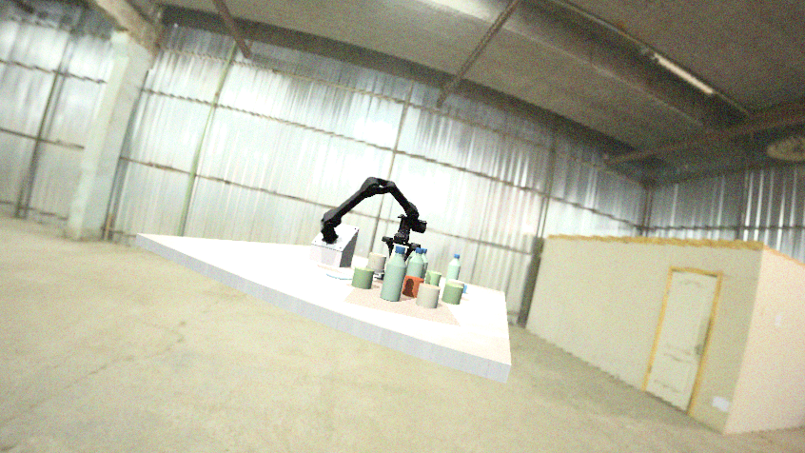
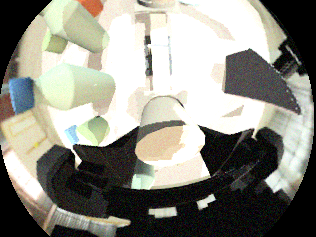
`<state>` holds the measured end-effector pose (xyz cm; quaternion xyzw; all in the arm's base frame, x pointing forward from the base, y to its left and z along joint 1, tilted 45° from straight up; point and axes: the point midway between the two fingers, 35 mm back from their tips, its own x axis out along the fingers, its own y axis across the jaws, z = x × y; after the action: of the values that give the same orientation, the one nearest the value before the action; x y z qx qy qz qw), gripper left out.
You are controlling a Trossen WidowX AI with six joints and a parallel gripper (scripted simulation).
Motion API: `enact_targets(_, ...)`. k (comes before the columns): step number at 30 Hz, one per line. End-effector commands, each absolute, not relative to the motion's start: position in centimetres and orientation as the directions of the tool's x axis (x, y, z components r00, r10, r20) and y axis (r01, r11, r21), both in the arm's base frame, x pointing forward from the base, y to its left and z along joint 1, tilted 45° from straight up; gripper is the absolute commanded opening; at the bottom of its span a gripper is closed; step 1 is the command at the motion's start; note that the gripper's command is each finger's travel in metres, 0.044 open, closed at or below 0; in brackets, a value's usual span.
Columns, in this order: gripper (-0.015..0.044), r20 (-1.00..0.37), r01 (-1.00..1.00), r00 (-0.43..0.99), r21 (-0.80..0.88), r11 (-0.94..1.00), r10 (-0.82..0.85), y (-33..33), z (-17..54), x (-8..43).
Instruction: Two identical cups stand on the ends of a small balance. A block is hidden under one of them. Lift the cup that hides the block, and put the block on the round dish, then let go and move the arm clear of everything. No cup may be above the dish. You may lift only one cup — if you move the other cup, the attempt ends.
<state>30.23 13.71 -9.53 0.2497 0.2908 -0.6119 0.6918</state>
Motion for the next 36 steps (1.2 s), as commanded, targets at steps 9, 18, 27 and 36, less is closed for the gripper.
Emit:
enact_targets(9, 0.0000, -0.723, 0.992, 0.094, 0.009, 0.128, -0.684, 15.6, -8.3, 30.4)
enact_targets(18, 0.0000, -0.724, 0.992, 0.094, 0.008, 0.128, -0.684, 16.4, -7.5, 30.3)
enact_targets(27, 0.0000, -0.724, 0.992, 0.094, 0.008, 0.128, -0.684, 17.2, -6.7, 30.1)
enact_targets(36, 0.0000, -0.724, 0.992, 0.094, 0.008, 0.128, -0.684, 17.9, -5.8, 29.9)
